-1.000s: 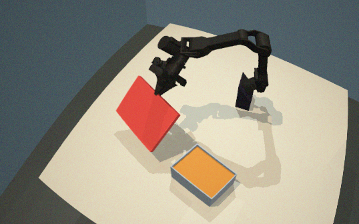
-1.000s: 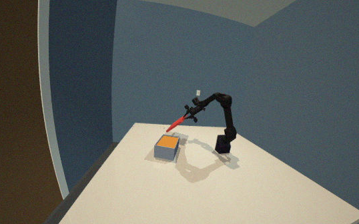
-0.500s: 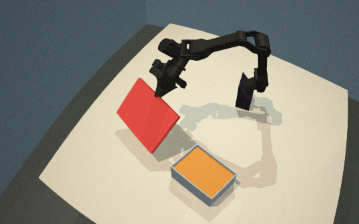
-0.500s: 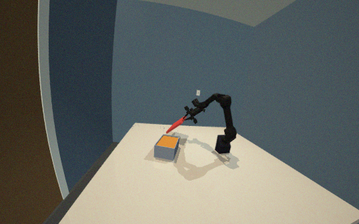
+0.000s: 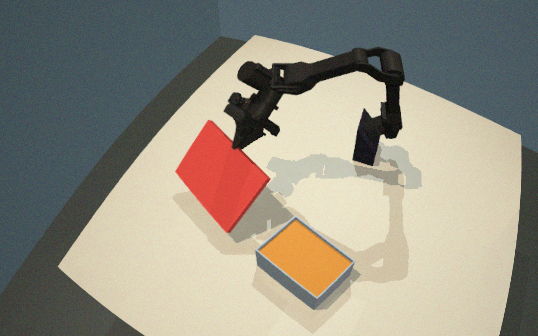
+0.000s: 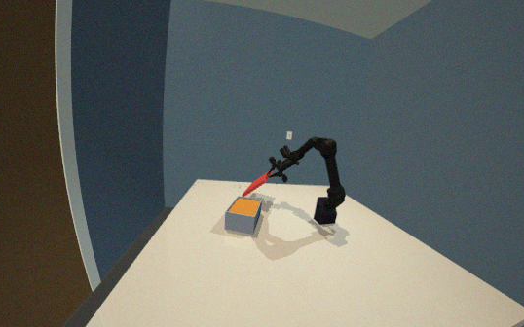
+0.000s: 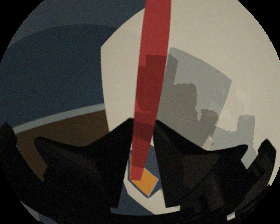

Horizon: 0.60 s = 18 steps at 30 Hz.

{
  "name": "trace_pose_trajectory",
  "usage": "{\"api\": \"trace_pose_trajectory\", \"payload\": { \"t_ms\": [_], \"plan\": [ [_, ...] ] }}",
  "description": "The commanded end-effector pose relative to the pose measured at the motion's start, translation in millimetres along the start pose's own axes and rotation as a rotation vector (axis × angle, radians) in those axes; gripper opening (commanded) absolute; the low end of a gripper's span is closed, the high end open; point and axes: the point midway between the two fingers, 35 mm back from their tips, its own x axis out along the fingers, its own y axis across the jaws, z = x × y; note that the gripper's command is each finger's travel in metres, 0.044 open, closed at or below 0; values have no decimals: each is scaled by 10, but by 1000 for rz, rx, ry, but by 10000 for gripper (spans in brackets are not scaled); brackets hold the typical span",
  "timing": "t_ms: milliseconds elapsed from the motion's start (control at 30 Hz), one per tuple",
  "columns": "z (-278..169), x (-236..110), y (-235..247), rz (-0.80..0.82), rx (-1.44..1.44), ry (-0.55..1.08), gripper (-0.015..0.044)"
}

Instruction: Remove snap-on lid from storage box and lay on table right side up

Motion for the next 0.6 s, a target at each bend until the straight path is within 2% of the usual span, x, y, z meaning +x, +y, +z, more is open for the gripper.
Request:
{"api": "trace_pose_trajectory", "payload": {
  "t_ms": [0, 567],
  "plan": [
    [-1, 18, -22, 5, 2, 2, 0],
    [-3, 107, -126, 6, 2, 2, 0]
  ]
}}
